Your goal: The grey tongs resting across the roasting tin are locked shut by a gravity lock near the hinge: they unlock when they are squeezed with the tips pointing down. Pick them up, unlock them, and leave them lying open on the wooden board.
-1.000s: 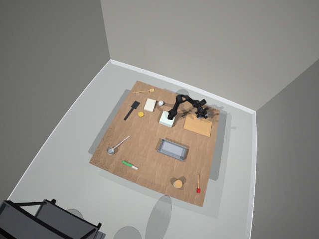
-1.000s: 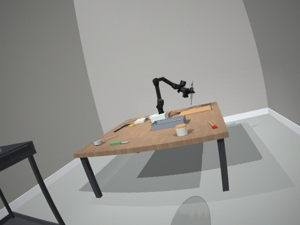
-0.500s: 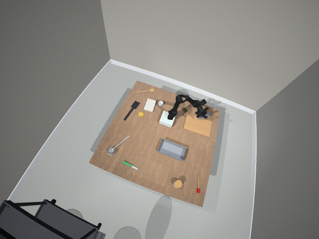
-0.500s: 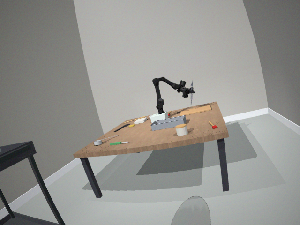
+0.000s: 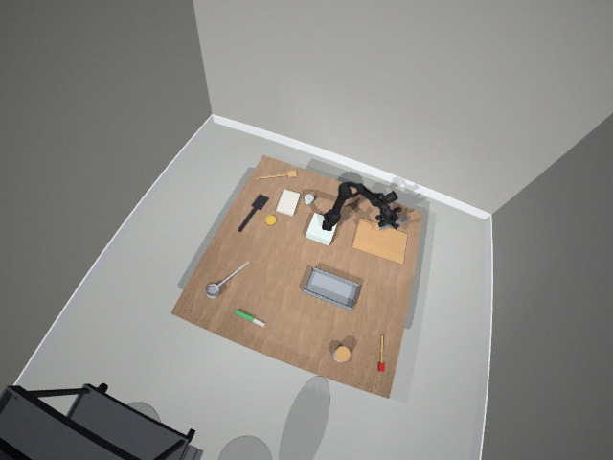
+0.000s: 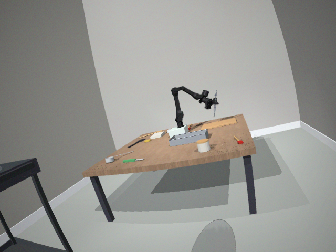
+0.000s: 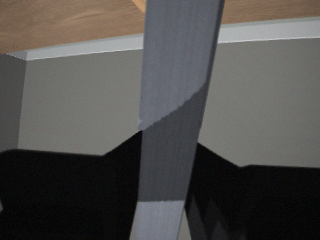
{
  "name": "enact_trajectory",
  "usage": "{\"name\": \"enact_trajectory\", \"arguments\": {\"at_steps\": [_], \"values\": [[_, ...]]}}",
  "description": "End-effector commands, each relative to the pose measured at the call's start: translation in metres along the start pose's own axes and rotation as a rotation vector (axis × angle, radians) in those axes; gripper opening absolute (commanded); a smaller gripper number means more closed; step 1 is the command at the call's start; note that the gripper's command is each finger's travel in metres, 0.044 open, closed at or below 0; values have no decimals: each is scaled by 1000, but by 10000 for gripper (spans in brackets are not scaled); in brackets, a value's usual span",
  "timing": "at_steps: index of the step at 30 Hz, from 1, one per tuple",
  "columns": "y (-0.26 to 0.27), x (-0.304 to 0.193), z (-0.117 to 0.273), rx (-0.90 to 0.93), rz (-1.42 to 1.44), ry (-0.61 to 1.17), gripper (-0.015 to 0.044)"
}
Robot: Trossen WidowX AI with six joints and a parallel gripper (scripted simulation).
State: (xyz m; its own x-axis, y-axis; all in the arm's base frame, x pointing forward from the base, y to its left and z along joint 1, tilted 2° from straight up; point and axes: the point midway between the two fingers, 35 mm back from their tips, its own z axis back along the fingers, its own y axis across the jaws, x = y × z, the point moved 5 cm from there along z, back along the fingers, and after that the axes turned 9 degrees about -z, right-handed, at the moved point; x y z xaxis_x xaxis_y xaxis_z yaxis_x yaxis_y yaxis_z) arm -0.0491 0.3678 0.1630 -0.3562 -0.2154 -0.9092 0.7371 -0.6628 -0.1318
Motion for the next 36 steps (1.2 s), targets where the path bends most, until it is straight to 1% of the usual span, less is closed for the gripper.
{"name": "enact_trajectory", "arguments": {"at_steps": [1,19,36], "values": [[-5,0,-8,1,18,-45,-150],[-15,5,-46,24,90,-356,-150],[-12,11,-71,73,93,-683,-150]]}}
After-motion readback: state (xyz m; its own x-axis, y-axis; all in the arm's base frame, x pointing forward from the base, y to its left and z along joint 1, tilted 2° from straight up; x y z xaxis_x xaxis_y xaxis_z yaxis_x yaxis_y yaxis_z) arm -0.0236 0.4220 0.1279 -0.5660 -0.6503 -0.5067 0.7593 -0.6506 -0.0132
